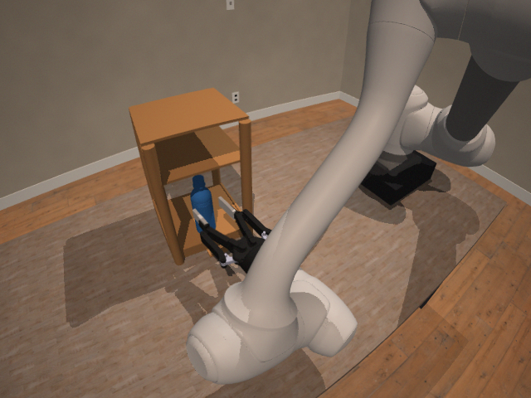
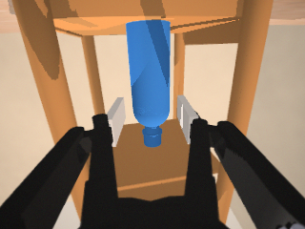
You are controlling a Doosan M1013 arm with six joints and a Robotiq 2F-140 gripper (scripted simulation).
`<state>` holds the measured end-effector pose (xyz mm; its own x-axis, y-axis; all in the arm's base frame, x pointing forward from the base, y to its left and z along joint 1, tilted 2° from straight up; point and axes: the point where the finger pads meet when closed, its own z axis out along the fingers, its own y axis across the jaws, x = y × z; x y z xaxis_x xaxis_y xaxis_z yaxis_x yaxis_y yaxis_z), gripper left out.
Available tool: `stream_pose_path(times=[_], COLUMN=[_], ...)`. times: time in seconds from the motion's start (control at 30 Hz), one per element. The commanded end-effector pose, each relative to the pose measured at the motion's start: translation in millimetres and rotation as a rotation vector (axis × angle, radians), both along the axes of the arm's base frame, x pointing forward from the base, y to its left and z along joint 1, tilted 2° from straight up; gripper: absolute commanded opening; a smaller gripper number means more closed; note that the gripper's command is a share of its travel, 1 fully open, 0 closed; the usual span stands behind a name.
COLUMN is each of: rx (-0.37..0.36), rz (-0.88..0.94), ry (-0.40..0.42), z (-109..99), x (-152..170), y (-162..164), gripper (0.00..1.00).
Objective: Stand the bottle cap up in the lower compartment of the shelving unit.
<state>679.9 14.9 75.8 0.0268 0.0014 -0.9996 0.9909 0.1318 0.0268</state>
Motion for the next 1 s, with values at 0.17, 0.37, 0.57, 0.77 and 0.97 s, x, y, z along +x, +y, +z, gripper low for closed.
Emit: stream_pose_path(times=[0.17,0.37,0.57,0.77,0.97], rx=[0.0,0.0,0.0,0.0,0.0], rz=[0.0,0.0,0.0,0.0,0.0], ry=[0.0,0.0,0.0,0.0,0.0], z=[0,0,0,0,0], x=[0,0,-1,-3,-4], y=[0,2,9,22,33], gripper=[0.43,0.43,0.43,0.43,0.43])
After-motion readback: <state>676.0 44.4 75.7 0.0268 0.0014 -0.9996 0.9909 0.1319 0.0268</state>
